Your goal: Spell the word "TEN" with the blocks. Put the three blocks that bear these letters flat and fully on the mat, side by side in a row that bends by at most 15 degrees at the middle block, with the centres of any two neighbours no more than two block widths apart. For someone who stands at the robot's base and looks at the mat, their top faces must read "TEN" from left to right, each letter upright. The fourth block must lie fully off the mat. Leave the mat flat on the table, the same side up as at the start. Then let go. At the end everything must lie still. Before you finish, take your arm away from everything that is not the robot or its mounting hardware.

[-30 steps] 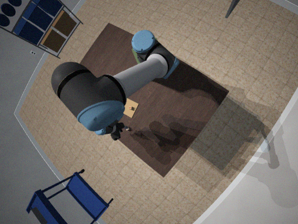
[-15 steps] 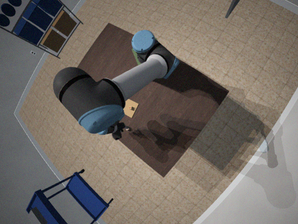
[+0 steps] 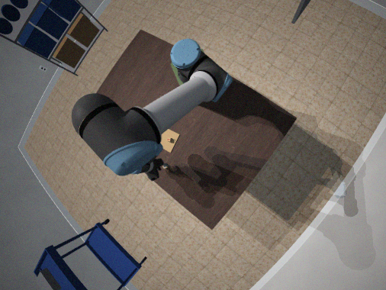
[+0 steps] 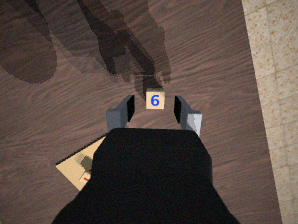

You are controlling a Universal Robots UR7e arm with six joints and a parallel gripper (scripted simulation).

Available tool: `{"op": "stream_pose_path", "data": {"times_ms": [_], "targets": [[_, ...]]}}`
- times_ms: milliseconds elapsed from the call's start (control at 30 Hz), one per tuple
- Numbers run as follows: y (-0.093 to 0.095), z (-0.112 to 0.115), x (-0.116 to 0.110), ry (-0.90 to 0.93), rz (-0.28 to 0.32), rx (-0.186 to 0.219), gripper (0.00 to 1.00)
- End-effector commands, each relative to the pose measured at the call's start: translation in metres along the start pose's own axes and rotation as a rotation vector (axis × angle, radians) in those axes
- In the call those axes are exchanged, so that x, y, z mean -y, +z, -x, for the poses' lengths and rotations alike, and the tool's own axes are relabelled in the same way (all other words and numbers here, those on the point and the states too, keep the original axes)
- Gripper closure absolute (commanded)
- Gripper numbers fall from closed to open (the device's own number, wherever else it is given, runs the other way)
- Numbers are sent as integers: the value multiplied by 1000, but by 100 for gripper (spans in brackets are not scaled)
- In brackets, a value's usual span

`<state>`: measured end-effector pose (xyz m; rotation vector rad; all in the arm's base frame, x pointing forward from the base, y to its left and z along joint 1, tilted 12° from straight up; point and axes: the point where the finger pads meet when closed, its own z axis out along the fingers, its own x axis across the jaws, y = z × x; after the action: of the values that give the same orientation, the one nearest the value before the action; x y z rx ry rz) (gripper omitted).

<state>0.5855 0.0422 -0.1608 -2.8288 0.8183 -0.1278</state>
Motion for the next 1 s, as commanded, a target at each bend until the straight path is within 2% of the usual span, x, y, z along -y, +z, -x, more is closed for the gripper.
{"op": "stream_pose_path", "data": {"times_ms": [0, 967], "targets": [[5, -1, 0, 0, -1, -2, 0], [9, -1, 0, 0, -1, -2, 0]]}}
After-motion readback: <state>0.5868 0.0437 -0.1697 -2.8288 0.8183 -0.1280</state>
